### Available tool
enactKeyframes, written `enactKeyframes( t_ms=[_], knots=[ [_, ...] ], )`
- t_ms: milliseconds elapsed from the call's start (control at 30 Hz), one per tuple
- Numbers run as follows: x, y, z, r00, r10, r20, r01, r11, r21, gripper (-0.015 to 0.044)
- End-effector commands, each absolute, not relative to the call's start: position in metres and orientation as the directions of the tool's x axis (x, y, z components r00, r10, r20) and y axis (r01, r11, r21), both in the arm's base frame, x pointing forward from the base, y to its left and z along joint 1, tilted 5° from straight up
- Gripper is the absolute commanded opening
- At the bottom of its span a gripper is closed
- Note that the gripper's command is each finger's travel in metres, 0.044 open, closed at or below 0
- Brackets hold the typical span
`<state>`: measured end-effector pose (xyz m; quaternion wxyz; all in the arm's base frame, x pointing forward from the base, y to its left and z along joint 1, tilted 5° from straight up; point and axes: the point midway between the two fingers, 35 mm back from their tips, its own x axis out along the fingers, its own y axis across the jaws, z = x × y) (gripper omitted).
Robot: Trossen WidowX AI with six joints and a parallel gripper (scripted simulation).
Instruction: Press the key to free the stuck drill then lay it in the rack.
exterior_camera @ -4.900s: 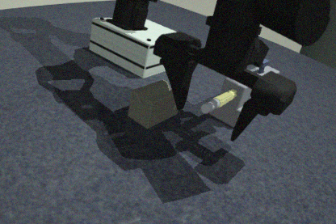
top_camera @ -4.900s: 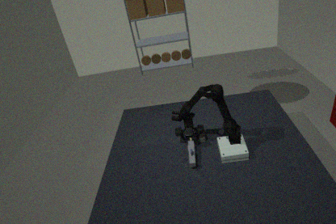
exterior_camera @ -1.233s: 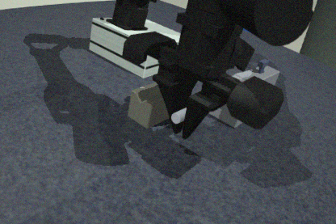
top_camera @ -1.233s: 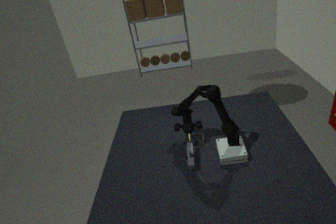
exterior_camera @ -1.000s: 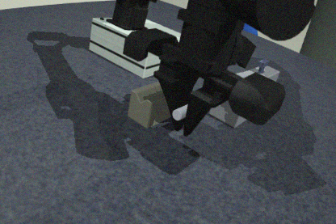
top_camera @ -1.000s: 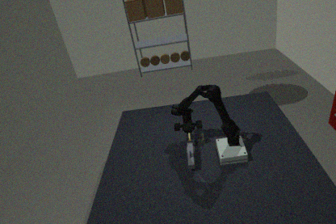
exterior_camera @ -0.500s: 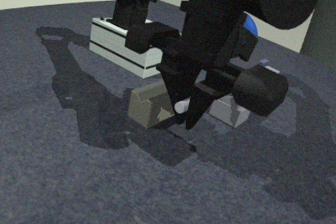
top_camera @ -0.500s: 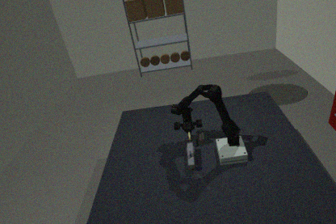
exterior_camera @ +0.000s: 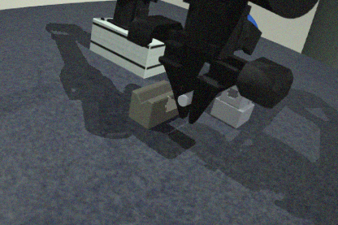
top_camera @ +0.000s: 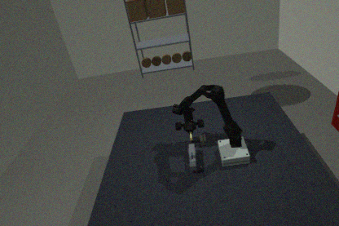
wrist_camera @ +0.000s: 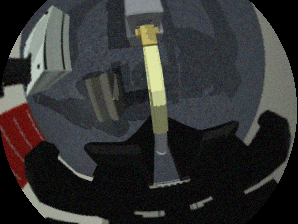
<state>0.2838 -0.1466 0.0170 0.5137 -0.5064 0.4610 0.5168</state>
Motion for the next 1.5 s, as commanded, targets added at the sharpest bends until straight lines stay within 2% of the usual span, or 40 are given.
enactKeyframes(
  t_ms=[0,967,1467],
  knots=[
    [0.284,-0.147,0.020,0.041,0.062,-0.997,-0.998,-0.048,-0.044,0.0000],
    [0.283,-0.148,0.036,0.041,0.061,-0.997,-0.998,-0.048,-0.044,0.0000],
    [0.258,-0.153,0.031,0.038,0.061,-0.997,-0.998,-0.048,-0.041,0.0000]
  ],
)
